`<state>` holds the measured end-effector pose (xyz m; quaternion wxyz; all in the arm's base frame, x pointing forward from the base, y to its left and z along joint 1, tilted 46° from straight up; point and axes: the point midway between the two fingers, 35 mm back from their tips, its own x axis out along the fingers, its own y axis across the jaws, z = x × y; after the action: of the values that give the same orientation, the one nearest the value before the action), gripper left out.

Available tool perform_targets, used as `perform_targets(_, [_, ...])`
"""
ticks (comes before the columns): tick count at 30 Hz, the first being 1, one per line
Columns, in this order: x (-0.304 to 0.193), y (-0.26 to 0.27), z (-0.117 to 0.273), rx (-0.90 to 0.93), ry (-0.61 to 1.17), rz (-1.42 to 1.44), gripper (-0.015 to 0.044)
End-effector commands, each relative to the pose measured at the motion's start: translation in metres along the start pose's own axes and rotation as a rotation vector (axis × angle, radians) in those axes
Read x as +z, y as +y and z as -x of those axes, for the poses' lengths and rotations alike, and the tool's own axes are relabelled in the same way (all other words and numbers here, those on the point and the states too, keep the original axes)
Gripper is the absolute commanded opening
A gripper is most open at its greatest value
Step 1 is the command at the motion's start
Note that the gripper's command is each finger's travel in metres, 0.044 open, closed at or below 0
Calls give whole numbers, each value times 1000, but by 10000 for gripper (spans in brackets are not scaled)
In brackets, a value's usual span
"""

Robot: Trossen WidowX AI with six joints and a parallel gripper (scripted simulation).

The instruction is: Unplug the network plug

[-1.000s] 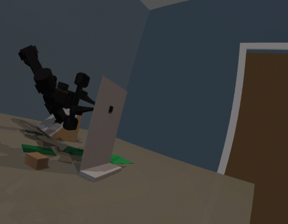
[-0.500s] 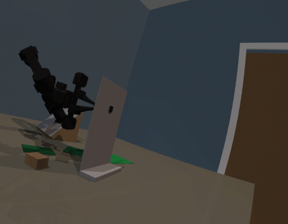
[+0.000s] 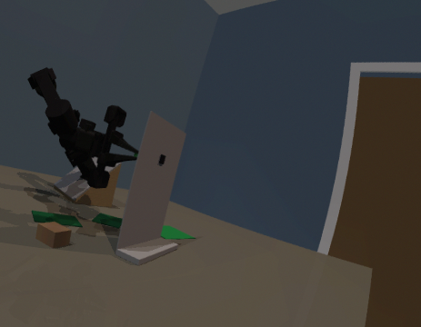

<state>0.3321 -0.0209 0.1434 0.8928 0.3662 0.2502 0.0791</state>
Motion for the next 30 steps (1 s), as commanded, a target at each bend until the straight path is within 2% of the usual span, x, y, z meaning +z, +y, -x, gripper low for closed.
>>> perform_targets(1, [-1,1,3,4,-1,7,0])
perform_targets(30, [-5,1,17,3,-1,7,0])
